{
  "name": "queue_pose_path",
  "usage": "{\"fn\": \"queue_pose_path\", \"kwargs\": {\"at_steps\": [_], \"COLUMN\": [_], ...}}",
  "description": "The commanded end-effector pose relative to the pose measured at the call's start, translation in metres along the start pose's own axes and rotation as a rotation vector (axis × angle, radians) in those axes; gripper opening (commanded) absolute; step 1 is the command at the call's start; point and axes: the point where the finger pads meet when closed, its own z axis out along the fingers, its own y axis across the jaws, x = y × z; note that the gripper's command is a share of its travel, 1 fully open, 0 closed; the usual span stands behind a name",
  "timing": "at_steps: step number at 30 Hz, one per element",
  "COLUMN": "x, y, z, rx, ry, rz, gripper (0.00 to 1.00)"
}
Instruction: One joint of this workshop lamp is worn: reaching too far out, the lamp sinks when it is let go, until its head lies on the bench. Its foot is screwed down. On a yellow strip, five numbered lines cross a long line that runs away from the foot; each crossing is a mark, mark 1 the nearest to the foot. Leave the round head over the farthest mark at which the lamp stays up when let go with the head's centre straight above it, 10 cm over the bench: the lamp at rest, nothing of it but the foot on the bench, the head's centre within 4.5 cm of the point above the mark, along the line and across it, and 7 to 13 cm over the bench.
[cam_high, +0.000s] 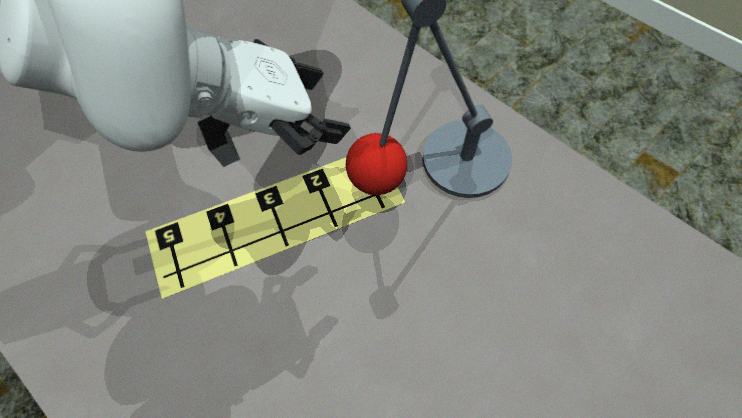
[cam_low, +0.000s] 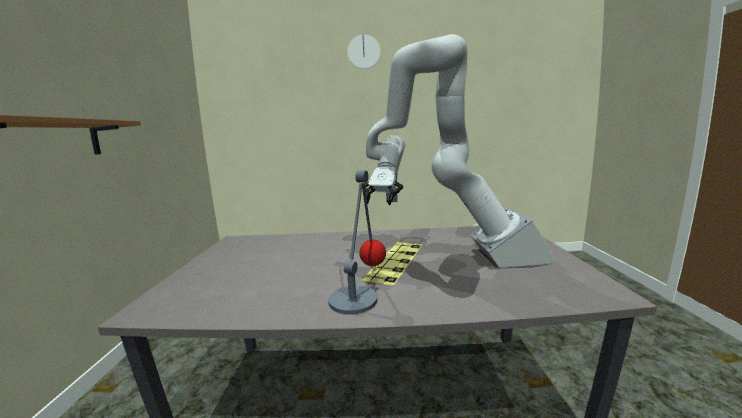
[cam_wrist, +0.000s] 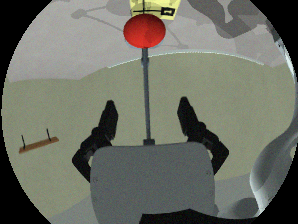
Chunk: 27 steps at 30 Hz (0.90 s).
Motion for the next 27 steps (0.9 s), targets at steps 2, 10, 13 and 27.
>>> {"fn": "queue_pose_path", "kwargs": {"at_steps": [2,10,13,27], "x": [0.0,0.0,0.0,-0.001], "y": [0.0,0.0,0.0,0.0], "z": [0.0,0.0,0.0,0.018], "rx": [0.0,0.0,0.0,0.001], "ry": [0.0,0.0,0.0,-0.001], "rz": [-0.001,-0.001,-0.001,-0.001], "gripper": [1.0,1.0,1.0,1.0]}}
